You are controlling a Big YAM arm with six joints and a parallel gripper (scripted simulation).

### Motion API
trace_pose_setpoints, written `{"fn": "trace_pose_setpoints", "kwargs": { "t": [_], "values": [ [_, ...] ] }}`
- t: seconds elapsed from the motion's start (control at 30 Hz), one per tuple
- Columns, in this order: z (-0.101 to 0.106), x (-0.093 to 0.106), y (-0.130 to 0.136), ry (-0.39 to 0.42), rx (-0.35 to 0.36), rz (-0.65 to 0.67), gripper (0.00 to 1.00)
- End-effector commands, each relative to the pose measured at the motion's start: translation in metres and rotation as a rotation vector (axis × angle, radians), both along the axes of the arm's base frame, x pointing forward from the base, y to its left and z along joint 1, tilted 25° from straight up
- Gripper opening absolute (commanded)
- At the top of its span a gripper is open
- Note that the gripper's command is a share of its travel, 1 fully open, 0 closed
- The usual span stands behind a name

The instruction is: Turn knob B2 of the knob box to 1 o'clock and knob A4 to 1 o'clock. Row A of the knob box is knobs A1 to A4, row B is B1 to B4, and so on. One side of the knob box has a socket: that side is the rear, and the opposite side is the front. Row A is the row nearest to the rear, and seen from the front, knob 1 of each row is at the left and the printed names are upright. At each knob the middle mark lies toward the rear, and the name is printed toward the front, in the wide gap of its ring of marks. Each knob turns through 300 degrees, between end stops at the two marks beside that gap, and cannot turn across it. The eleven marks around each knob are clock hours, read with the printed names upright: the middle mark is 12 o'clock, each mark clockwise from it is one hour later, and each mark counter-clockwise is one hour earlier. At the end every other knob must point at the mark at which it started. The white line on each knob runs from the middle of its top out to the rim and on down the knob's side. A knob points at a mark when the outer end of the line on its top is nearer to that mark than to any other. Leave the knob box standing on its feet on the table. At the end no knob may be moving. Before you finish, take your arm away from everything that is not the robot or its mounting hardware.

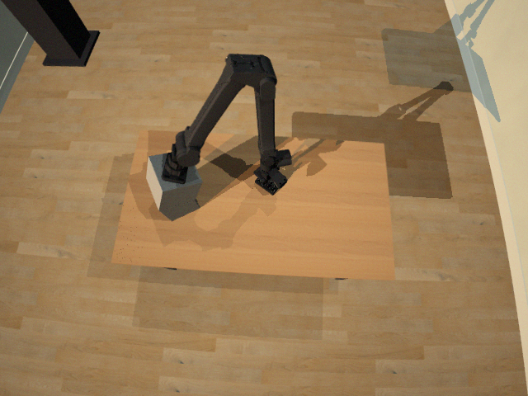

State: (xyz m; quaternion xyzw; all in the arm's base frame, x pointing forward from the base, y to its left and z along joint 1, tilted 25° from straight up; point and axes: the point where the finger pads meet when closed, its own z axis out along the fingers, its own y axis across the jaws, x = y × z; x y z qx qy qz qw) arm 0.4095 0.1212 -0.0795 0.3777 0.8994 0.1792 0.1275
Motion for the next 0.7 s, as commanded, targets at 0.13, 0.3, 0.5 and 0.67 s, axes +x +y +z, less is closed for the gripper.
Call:
{"fn": "trace_pose_setpoints", "kwargs": {
  "t": [0.13,0.3,0.5,0.67],
  "values": [
    [0.001,0.003,0.004,-0.006,0.004,-0.008,0.18],
    [0.001,0.003,0.004,-0.006,0.004,-0.008,0.18],
    [0.006,0.003,0.003,-0.011,0.005,-0.009,0.18],
    [0.012,-0.001,0.0,-0.009,0.005,-0.013,0.18]
  ]
}}
